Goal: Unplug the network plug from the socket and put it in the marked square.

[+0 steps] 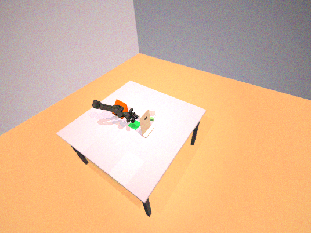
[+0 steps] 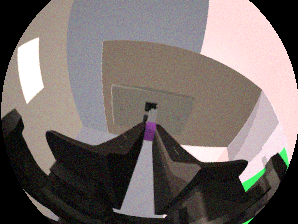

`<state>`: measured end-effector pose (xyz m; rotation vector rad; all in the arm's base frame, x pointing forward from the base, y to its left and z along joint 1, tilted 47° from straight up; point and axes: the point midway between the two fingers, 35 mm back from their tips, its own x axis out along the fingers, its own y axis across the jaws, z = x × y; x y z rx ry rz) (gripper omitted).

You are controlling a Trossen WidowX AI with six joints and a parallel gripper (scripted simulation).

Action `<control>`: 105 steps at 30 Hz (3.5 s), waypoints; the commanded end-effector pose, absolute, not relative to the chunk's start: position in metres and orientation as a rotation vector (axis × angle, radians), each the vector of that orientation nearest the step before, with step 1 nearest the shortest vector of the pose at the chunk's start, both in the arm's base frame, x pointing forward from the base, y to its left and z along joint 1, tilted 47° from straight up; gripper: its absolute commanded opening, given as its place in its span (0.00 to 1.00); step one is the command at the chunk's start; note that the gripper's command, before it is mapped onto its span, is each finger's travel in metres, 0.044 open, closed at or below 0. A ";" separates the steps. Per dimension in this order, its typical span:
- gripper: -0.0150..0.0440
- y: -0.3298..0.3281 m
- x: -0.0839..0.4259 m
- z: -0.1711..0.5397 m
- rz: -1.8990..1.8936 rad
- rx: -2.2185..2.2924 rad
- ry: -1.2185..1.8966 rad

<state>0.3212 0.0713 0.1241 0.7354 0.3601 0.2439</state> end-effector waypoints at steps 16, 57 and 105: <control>0.25 0.068 0.313 0.123 0.243 0.730 0.367; 0.25 0.063 0.302 0.127 0.243 0.730 0.368; 0.25 0.101 0.277 0.119 0.017 0.818 0.469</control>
